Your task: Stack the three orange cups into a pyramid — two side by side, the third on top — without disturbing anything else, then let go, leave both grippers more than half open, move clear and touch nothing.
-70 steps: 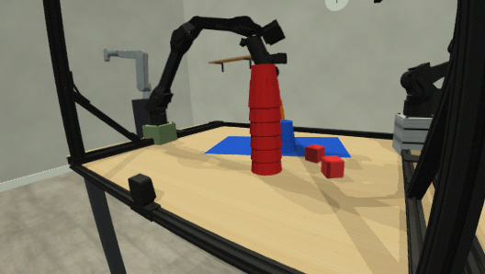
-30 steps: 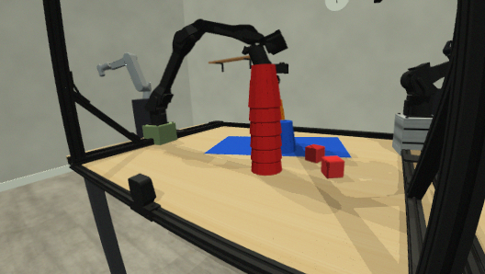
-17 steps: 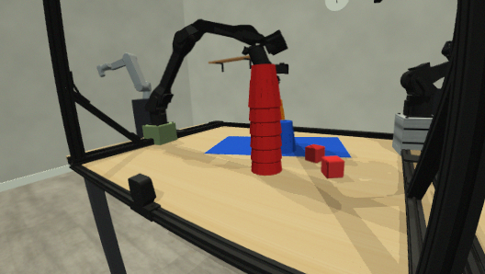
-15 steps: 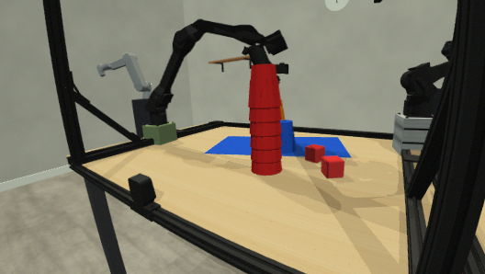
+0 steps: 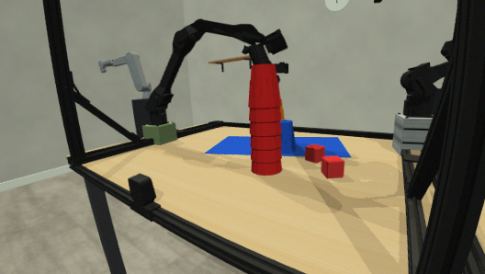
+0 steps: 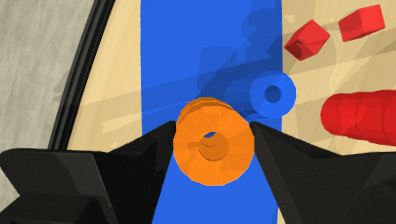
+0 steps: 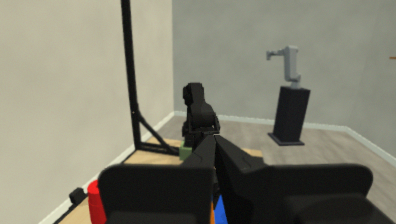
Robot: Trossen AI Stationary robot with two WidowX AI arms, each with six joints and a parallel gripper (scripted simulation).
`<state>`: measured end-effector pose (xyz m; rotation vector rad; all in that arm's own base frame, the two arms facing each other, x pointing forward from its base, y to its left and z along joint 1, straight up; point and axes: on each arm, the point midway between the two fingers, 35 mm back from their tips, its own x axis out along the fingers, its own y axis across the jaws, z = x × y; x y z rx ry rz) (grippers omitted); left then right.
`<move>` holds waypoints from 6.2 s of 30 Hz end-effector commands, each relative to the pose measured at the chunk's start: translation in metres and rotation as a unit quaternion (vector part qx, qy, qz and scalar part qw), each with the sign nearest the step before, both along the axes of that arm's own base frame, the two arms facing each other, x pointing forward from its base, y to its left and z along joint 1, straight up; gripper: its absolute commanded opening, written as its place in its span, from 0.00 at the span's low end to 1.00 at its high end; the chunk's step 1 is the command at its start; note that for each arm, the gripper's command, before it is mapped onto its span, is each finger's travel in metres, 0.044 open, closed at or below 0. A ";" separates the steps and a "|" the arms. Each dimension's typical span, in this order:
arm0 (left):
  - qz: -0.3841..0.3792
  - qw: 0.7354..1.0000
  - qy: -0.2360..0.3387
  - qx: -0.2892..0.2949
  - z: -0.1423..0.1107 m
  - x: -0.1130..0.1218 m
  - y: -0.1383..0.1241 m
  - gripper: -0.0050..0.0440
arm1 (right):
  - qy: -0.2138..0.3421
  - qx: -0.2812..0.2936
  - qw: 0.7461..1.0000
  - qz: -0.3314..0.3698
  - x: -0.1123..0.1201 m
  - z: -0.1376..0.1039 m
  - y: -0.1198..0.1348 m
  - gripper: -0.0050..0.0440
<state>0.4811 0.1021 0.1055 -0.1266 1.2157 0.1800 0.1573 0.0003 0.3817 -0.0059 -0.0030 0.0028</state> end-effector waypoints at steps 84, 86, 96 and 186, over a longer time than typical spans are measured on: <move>0.001 1.000 0.000 0.000 0.094 -0.083 -0.018 0.10 | 0.002 0.003 1.000 -0.001 0.000 -0.001 0.000 0.10; 0.001 1.000 0.000 0.000 0.090 -0.082 -0.017 0.10 | 0.002 0.003 1.000 -0.001 0.000 -0.001 0.000 0.10; 0.001 1.000 0.000 0.001 0.067 -0.077 -0.017 0.10 | 0.002 0.003 1.000 -0.001 0.000 -0.001 0.000 0.10; 0.000 1.000 -0.007 0.003 -0.067 -0.084 -0.018 0.10 | 0.002 0.003 1.000 -0.001 0.000 -0.001 0.000 0.10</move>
